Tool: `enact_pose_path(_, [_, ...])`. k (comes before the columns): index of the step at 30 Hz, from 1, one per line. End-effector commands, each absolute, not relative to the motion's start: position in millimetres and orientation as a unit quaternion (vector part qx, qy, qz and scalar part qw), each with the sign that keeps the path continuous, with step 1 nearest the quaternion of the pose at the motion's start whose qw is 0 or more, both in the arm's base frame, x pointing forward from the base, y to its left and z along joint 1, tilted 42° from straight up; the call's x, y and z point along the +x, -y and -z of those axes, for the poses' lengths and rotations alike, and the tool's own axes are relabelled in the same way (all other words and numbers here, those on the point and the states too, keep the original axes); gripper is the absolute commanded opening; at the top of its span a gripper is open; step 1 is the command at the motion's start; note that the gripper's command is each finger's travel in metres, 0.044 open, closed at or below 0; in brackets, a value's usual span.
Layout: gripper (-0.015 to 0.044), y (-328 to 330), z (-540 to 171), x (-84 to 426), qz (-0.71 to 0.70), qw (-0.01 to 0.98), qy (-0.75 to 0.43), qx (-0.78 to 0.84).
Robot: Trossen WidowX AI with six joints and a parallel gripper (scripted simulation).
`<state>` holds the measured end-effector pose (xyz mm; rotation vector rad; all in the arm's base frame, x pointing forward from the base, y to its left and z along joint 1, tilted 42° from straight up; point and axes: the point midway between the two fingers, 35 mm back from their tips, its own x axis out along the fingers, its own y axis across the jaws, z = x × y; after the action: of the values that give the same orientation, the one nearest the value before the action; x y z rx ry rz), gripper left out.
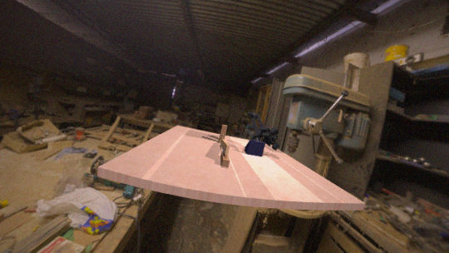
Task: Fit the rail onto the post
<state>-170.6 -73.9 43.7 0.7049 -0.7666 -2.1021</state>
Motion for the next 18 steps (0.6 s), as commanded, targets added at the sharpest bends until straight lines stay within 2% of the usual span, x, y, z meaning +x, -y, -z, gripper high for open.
enact_pose_path(1, [0.0426, 72.2, -43.1, -171.4, 0.829, 0.383, 0.300, 0.277])
enact_pose_path(2, [0.0440, 67.1, -41.0, -173.8, 0.836, 0.368, 0.298, 0.277])
enact_pose_path(11, [0.0440, -36.9, -13.9, -200.5, 0.893, 0.138, 0.275, 0.329])
enact_pose_path(18, [0.0440, -141.4, 6.3, -167.6, 0.872, -0.063, 0.268, 0.404])
